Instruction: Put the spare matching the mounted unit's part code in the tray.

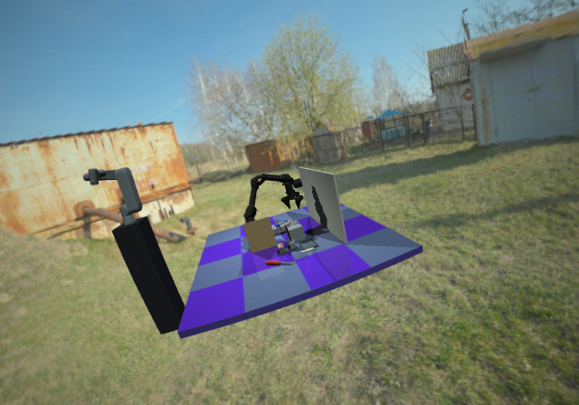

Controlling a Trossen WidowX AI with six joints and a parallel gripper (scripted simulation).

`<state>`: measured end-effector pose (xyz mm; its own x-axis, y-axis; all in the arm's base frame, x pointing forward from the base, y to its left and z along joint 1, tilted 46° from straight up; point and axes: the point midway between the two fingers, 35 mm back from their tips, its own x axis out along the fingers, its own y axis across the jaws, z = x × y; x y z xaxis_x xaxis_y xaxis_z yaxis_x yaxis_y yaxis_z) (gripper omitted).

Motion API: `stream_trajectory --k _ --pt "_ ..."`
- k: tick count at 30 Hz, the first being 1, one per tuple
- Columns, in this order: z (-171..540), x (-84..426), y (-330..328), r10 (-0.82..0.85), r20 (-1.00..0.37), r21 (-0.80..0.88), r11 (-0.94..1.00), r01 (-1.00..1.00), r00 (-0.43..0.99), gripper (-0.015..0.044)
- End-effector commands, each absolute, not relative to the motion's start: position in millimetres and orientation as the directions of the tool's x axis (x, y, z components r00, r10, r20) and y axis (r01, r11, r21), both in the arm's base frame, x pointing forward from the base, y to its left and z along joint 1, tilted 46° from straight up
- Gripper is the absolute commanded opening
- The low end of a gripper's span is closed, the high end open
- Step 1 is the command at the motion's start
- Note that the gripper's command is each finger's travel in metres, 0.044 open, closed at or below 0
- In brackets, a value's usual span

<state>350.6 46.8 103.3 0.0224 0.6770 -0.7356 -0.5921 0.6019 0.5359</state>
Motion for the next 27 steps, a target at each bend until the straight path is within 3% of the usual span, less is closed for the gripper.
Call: stream_trajectory --k 1,6,10,14,20,27 --pt "126.1 323.3 86.1 0.680 -0.733 0.402 0.463 -0.790 0.026 0.0440" --pt "153.0 274.0 136.9 0.697 -0.716 0.143 0.184 -0.972 0.027 0.0440" --pt "165.2 236.5 162.3 0.718 -0.695 -0.046 -0.016 -0.999 0.021 0.0440" --pt "165.6 234.6 163.4 0.720 -0.694 -0.055 -0.025 -0.998 0.020 0.0440" --pt "135.3 239.3 185.8 0.720 -0.693 -0.055 -0.025 -0.998 0.020 0.0300" --pt "134.5 240.0 188.9 0.721 -0.693 -0.055 -0.025 -0.998 0.020 0.0300"
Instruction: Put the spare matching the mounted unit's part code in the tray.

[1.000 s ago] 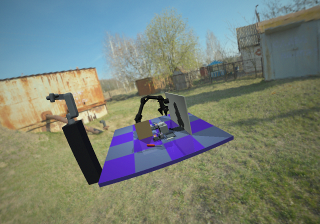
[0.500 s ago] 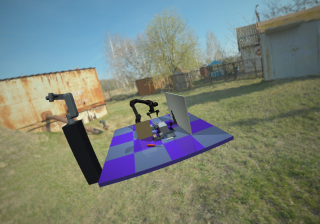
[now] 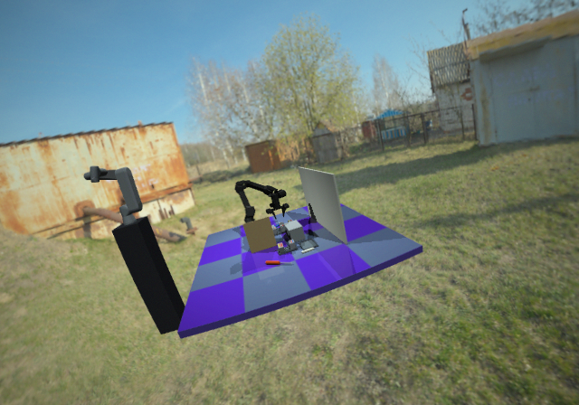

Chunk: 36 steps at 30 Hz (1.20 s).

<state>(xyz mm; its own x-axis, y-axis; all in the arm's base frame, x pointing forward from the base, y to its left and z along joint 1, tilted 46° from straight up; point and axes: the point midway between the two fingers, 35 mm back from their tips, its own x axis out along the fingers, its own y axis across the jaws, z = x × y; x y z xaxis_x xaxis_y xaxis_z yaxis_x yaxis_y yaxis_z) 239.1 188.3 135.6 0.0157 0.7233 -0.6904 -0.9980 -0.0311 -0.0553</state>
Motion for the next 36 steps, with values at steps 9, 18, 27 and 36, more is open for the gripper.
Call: stream_trajectory --k 9,18,27,36 --pt "126.2 241.9 197.1 0.720 -0.694 -0.055 -0.026 -0.998 0.020 0.0300" --pt "116.0 243.4 207.5 0.719 -0.695 -0.055 -0.027 -0.998 0.019 0.0300" --pt "105.7 244.0 218.3 0.719 -0.695 -0.055 -0.027 -0.998 0.019 0.0300" --pt "95.5 243.6 229.2 0.720 -0.694 -0.055 -0.026 -0.998 0.019 0.0300"
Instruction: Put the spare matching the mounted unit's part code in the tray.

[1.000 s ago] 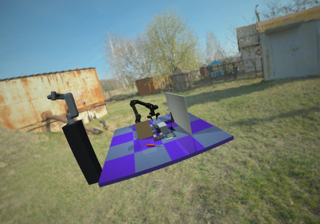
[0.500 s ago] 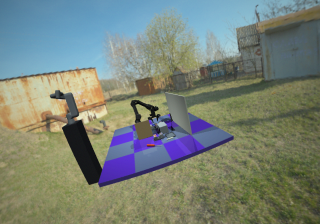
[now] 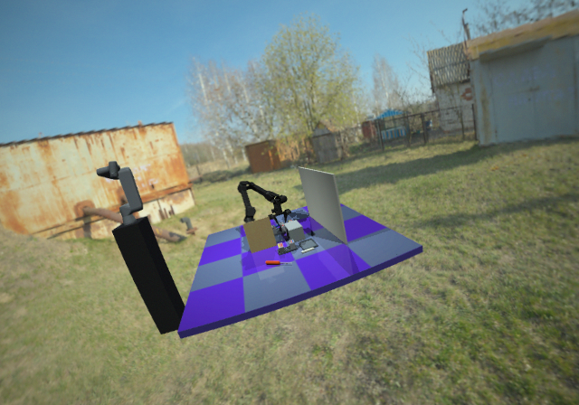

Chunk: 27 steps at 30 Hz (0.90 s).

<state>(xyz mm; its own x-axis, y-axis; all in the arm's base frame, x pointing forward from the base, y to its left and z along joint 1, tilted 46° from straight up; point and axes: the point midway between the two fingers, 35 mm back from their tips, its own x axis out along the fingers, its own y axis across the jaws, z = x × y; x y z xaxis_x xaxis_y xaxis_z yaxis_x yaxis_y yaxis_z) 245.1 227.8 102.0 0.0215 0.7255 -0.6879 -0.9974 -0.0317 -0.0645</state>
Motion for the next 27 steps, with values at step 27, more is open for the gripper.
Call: stream_trajectory --k 27 --pt "79.7 241.0 246.6 0.724 -0.690 -0.054 -0.025 -0.998 0.019 0.0300"
